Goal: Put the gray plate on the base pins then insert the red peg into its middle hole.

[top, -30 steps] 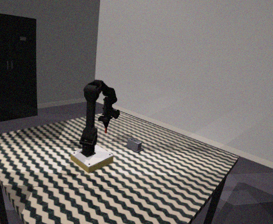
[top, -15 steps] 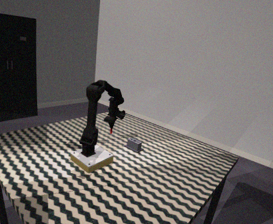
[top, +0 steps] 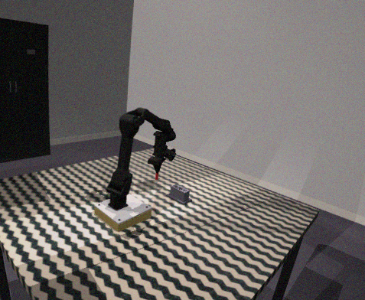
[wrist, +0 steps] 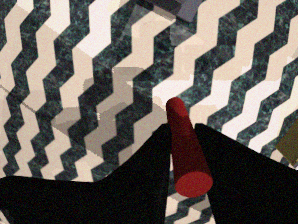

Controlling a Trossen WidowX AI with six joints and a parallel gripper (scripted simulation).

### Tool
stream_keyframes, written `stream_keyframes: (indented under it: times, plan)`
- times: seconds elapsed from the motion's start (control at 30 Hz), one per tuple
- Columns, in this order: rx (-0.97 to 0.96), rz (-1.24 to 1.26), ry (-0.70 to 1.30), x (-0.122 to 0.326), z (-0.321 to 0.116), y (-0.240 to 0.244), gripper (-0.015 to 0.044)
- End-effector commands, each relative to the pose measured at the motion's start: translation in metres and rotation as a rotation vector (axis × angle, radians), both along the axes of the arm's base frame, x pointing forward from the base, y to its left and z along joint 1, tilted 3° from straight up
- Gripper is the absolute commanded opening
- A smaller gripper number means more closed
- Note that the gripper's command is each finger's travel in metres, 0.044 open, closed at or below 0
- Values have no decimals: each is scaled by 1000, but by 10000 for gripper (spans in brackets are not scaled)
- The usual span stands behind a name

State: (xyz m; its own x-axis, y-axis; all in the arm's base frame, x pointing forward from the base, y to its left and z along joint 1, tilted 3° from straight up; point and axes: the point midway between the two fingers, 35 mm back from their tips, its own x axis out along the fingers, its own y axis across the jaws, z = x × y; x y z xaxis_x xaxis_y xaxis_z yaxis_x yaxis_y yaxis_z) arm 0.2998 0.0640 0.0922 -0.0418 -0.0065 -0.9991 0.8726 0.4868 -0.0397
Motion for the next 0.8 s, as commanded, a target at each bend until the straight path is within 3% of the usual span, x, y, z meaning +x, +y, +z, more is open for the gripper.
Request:
stream_keyframes:
  times: [0.0, 0.77]
  plan:
    - [-4, 2, -10, 10, 3, -13, 0]
    - [-9, -6, -21, 38, 2, -79, 0]
